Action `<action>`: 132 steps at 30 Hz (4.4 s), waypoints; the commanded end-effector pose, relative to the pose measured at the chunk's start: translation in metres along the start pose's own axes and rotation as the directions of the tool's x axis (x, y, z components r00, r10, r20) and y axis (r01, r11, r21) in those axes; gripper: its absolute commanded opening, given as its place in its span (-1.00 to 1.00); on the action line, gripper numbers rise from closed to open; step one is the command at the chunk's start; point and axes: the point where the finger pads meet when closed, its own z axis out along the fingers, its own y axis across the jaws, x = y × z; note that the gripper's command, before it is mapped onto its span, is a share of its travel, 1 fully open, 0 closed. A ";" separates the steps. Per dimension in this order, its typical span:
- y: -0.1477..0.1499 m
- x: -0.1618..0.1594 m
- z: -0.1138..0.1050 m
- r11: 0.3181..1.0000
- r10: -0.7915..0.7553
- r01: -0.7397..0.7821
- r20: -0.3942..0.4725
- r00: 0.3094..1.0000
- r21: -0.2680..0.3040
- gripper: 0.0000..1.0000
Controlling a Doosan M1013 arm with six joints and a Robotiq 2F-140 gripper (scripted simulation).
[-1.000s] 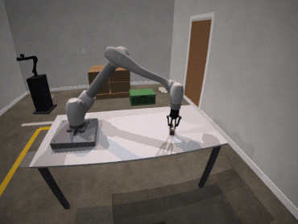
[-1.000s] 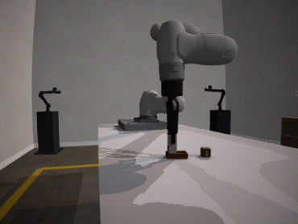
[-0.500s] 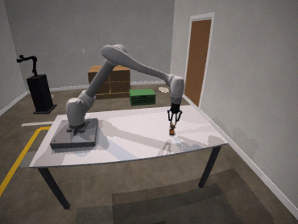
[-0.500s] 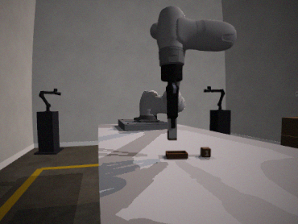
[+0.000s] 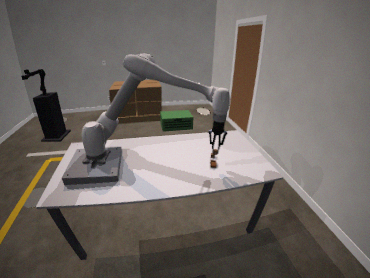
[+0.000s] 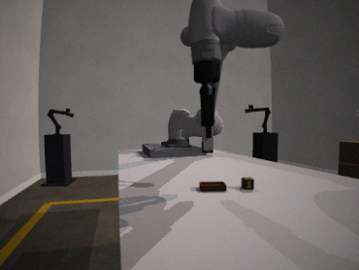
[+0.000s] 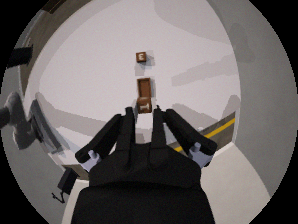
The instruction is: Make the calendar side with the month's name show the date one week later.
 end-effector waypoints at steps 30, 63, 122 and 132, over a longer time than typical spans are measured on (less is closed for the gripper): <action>0.001 -0.023 0.002 0.691 0.722 -0.722 0.000 0.691 0.000 -0.51; 0.001 -0.060 0.006 -0.480 0.877 -0.877 0.000 -0.480 0.000 -0.51; 0.000 -0.090 0.022 -1.000 0.000 0.000 0.000 -1.000 0.000 -0.51; 0.000 -0.090 0.069 -1.000 0.000 0.000 0.000 -1.000 0.000 -0.51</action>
